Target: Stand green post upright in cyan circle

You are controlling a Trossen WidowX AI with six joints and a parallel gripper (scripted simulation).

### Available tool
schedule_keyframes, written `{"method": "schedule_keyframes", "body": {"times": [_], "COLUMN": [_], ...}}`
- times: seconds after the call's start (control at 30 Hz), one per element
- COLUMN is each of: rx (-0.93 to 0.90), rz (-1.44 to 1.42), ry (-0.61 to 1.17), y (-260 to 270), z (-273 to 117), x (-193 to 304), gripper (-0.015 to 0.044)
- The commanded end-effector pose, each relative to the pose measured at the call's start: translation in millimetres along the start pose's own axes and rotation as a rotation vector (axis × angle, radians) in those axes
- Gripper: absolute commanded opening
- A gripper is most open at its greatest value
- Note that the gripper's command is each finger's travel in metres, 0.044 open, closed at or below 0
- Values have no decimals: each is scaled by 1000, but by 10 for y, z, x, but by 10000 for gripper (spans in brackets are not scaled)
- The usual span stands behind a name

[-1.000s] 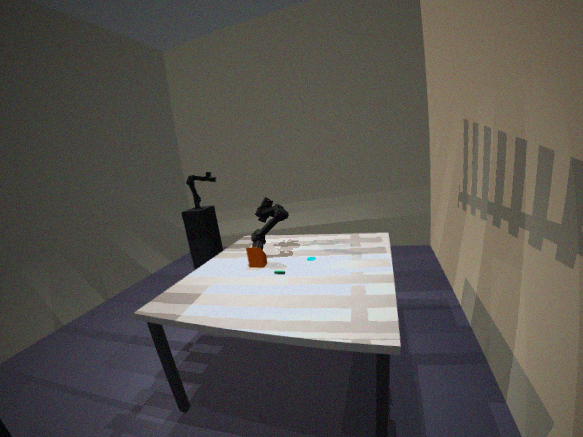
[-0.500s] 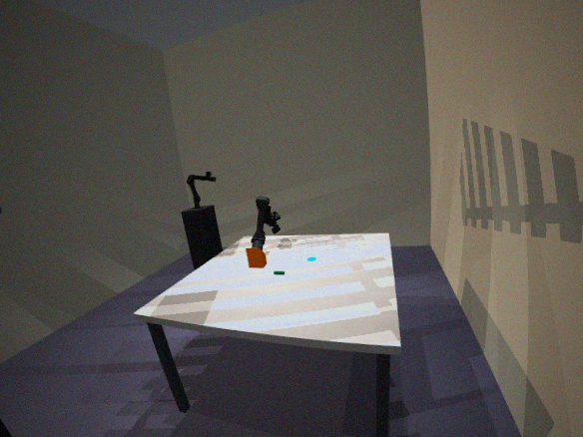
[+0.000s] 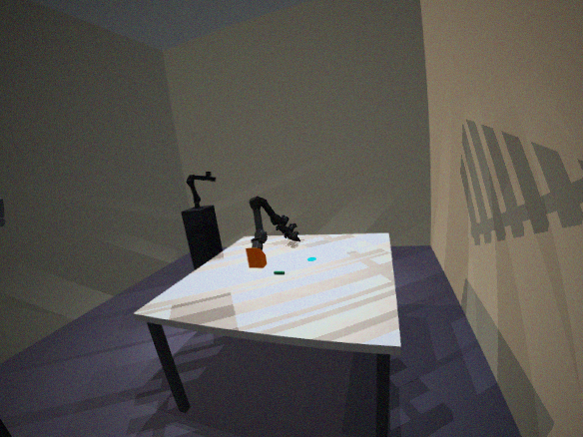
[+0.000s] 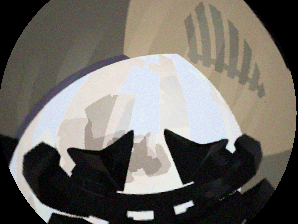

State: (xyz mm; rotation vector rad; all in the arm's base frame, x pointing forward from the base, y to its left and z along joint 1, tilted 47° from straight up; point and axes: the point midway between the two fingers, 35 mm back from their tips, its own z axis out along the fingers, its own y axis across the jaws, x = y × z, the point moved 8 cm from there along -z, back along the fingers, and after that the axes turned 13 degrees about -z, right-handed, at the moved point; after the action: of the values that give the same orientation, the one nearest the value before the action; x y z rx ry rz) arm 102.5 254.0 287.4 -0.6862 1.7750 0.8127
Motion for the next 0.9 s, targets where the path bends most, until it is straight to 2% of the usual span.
{"method": "schedule_keyframes", "body": {"times": [0.0,0.17,0.4,0.63,0.87], "rx": [137,297,394,398,320], "rz": [-86,-139,-167,-83,93], "ry": [114,288,582,851,1032], "y": [-425,-1080,-1935,-2740,-3380], "z": [252,457,500,262,-198], "x": [64,191,498,873,1294], "gripper": [233,233,233,233,233]}}
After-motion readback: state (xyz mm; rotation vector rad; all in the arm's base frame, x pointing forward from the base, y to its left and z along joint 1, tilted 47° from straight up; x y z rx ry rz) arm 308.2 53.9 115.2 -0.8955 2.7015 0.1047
